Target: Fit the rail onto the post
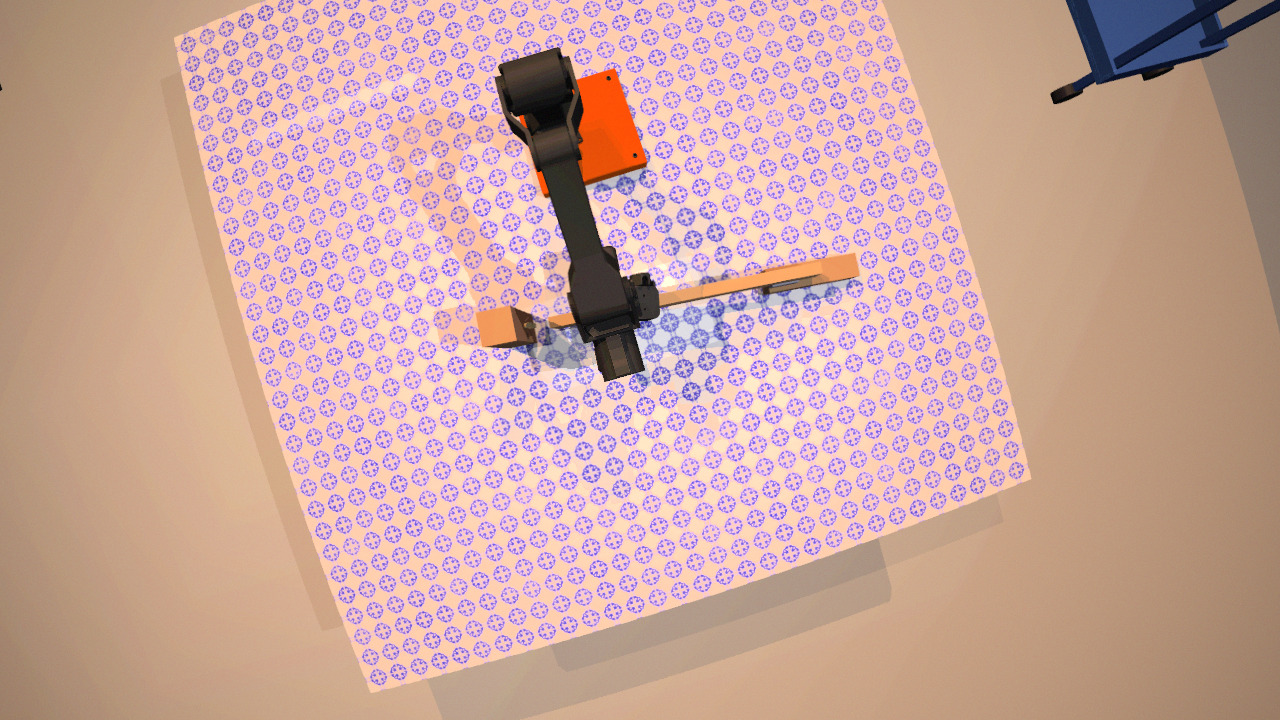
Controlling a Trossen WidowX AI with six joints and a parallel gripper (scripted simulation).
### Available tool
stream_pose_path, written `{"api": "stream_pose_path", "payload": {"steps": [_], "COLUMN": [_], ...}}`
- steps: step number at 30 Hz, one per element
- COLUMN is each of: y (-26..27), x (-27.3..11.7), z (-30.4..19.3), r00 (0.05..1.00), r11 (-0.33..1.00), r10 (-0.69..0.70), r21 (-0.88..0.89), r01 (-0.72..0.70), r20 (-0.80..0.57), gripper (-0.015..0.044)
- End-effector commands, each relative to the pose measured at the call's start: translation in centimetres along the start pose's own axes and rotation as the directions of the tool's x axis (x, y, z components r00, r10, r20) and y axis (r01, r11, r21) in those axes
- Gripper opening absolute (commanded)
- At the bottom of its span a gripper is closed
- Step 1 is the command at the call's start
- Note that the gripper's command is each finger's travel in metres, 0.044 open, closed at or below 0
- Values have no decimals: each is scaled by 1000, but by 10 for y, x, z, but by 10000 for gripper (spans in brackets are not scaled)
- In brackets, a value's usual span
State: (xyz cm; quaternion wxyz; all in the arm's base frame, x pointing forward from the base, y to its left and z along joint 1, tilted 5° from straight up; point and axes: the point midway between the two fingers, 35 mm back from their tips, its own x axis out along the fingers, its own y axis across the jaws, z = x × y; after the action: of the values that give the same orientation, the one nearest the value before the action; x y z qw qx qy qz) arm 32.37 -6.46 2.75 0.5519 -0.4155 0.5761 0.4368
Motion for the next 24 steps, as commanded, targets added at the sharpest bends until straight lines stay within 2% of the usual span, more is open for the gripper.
{"api": "stream_pose_path", "payload": {"steps": [1,2,17,24], "y": [2,3,3,3], "x": [9,9,9,9], "z": [-1,-1,-1,-1], "r00": [1000,1000,1000,1000], "r11": [1000,1000,1000,1000], "r10": [9,9,9,9], "r21": [2,2,2,2], "r01": [-9,-9,-9,-9], "r20": [-4,-4,-4,-4], "gripper": [440,440,46,0]}}
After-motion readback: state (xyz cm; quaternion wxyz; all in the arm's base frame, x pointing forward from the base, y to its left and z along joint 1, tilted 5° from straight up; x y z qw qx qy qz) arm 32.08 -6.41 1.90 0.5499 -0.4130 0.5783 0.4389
